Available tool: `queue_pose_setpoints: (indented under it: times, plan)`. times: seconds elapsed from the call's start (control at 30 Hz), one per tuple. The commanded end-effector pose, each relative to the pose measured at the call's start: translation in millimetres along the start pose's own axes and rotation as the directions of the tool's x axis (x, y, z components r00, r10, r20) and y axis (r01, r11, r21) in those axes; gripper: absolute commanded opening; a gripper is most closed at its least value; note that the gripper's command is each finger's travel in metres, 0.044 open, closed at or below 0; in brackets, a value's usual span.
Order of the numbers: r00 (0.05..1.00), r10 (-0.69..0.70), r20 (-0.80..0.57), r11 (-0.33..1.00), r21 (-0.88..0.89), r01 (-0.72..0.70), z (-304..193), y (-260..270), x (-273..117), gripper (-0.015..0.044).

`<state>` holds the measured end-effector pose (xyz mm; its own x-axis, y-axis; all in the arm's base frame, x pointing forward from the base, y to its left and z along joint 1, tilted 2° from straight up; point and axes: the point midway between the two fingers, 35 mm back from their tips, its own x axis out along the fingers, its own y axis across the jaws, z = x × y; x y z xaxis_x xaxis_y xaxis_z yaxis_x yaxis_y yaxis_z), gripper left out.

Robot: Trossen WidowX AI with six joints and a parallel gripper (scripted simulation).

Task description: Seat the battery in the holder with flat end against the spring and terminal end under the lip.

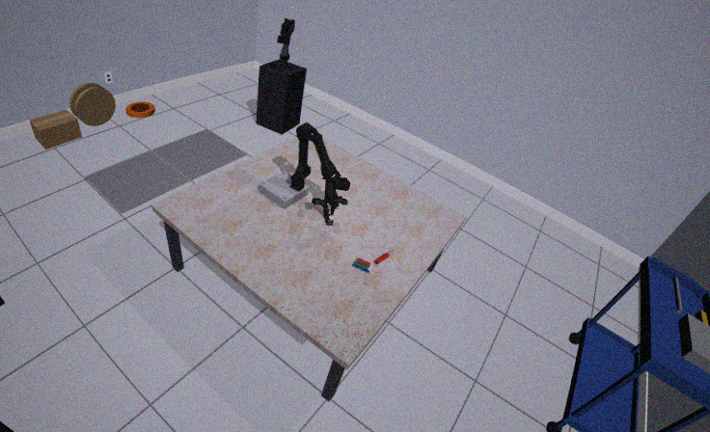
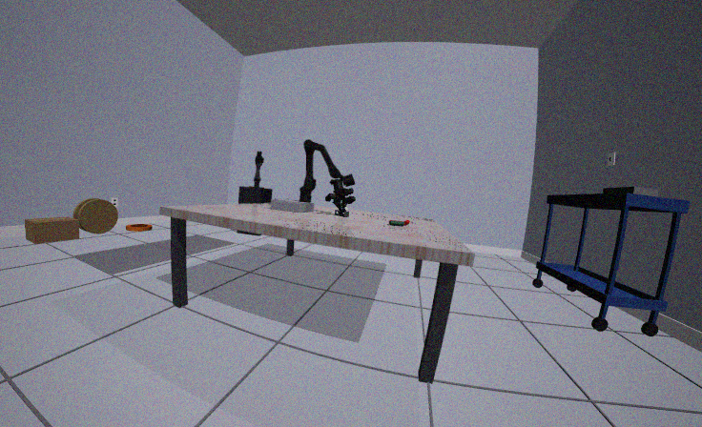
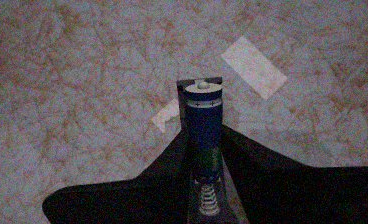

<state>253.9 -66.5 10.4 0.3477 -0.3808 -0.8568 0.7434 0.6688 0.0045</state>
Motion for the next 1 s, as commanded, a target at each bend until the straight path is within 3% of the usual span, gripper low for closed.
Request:
queue_pose_setpoints:
  times: [0.0,0.97]
  plan:
    - [1.000,0.000,0.004,1.000,0.004,0.000,-3.6,-0.1,-1.3,0.0072]
    - [0.999,-0.013,-0.038,1.000,-0.006,0.012,-18.9,-0.2,-6.4,0.0072]
